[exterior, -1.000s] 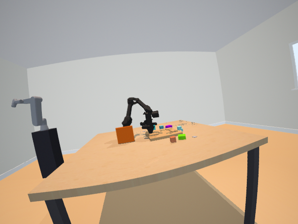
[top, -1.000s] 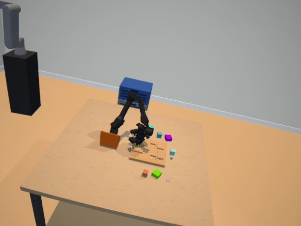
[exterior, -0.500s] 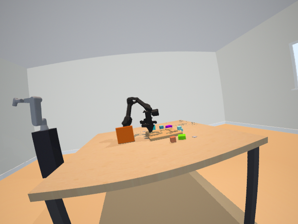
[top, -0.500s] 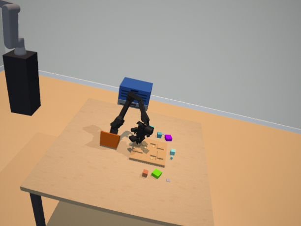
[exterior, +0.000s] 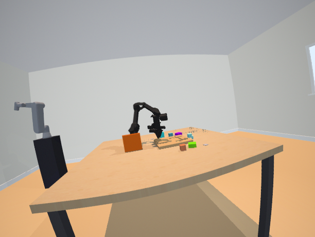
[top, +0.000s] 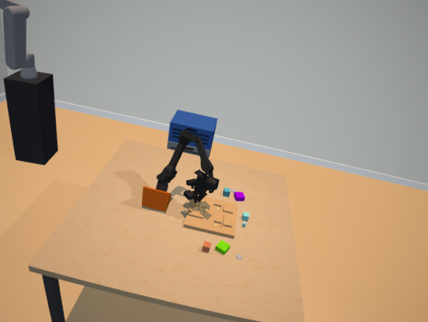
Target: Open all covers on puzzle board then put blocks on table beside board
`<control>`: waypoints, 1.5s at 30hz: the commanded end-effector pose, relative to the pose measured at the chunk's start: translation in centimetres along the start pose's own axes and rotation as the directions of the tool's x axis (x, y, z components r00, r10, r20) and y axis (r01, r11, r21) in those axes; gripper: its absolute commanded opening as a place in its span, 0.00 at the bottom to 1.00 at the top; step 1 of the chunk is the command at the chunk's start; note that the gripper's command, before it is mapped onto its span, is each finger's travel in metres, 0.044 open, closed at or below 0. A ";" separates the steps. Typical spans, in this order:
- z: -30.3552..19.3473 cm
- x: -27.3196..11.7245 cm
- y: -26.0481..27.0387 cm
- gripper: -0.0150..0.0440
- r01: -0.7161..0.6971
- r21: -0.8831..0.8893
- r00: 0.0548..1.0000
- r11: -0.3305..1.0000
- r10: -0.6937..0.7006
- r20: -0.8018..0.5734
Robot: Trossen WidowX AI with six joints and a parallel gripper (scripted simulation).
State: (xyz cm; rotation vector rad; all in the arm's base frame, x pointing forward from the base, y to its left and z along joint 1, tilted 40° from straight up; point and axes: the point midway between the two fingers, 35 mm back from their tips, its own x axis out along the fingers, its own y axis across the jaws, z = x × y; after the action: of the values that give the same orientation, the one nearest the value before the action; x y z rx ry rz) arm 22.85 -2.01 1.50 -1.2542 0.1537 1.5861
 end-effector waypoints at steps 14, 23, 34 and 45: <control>-0.1 -3.4 -0.1 0.39 -0.004 -0.007 1.000 1.000 0.004 -0.005; 0.0 -5.7 0.0 0.39 -0.004 -0.007 1.000 1.000 0.004 -0.004; 0.5 -5.9 -2.6 0.39 -0.016 -0.004 1.000 1.000 0.016 -0.015; 1.6 -6.0 -6.1 0.39 -0.023 -0.003 0.999 1.000 0.023 -0.026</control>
State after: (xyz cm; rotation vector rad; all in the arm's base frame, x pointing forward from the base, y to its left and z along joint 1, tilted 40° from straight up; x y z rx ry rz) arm 25.22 -3.04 8.73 -1.2776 0.1822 1.5943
